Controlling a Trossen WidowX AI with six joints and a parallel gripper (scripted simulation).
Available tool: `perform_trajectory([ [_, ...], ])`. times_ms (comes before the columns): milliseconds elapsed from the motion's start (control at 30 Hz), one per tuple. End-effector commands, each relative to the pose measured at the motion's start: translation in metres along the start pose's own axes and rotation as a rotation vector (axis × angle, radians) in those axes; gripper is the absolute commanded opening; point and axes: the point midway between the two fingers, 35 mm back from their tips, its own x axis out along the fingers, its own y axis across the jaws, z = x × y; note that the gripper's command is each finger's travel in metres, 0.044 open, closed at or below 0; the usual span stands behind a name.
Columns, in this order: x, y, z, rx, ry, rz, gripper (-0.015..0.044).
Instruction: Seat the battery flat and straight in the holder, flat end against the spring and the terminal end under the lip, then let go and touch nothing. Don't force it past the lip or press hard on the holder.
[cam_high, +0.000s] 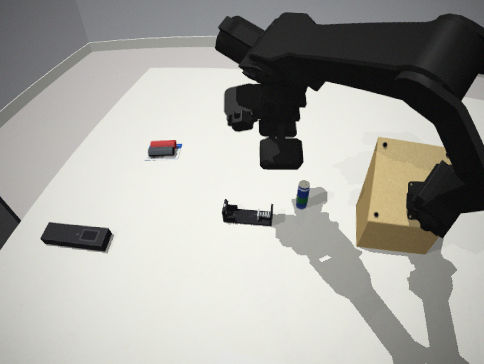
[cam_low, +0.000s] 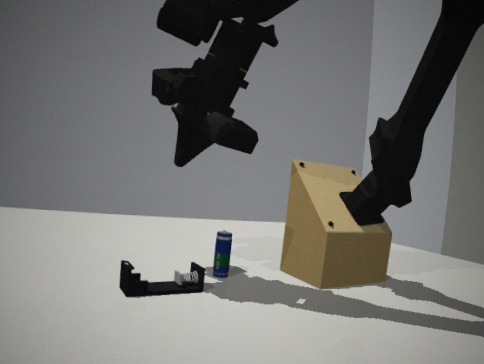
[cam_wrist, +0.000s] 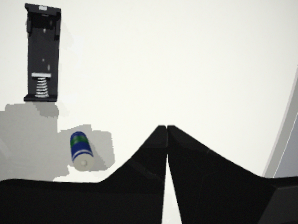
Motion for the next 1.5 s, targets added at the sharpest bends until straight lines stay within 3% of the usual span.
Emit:
perform_trajectory([
  [0,0.017,-0.003,-0.040,0.107,0.102,0.222,0.0000],
  [133,0.024,0.000,-0.070,0.219,0.141,0.438,0.0000],
  [367,0.025,0.000,-0.071,0.225,0.142,0.448,0.0000],
  [667,0.094,0.036,-0.077,0.224,0.140,0.451,0.0000],
  [1467,0.082,0.064,-0.067,0.226,0.141,0.450,0.0000],
])
